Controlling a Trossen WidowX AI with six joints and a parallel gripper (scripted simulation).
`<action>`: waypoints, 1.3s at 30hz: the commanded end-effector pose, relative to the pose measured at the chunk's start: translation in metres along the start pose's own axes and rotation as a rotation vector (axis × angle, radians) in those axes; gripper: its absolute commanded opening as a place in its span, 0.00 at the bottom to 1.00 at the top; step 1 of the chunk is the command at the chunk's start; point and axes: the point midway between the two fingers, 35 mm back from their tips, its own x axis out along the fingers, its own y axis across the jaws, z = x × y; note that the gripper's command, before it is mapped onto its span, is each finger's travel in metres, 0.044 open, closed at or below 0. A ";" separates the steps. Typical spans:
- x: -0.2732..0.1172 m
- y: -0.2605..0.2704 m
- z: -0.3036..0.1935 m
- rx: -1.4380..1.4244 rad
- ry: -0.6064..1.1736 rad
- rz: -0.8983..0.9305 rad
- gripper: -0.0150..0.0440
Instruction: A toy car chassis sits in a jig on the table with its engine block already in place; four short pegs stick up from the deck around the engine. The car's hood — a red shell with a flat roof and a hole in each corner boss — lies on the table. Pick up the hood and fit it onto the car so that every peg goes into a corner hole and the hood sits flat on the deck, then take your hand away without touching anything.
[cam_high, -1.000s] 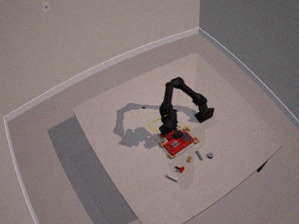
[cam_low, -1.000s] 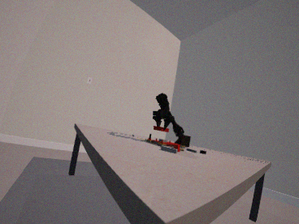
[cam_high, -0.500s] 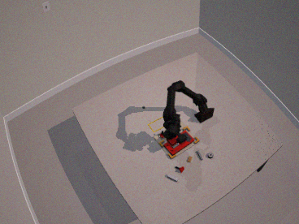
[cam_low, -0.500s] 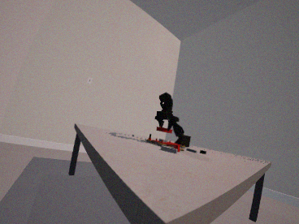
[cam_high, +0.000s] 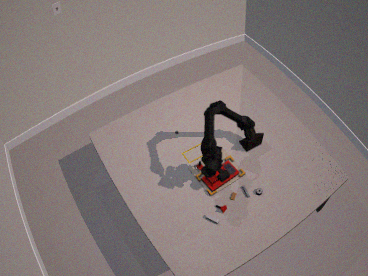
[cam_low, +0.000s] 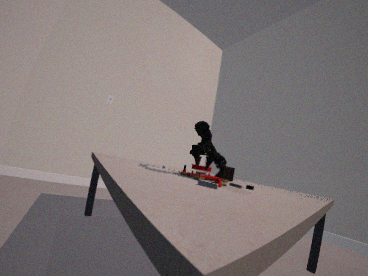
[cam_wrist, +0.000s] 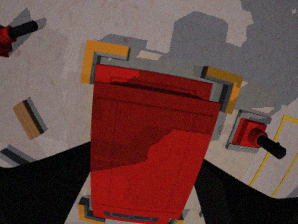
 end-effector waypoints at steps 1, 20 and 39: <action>0.004 0.000 -0.002 -0.006 -0.001 -0.006 0.25; 0.006 0.000 -0.001 -0.006 -0.001 -0.006 0.25; 0.014 0.000 -0.001 -0.006 -0.001 -0.006 0.25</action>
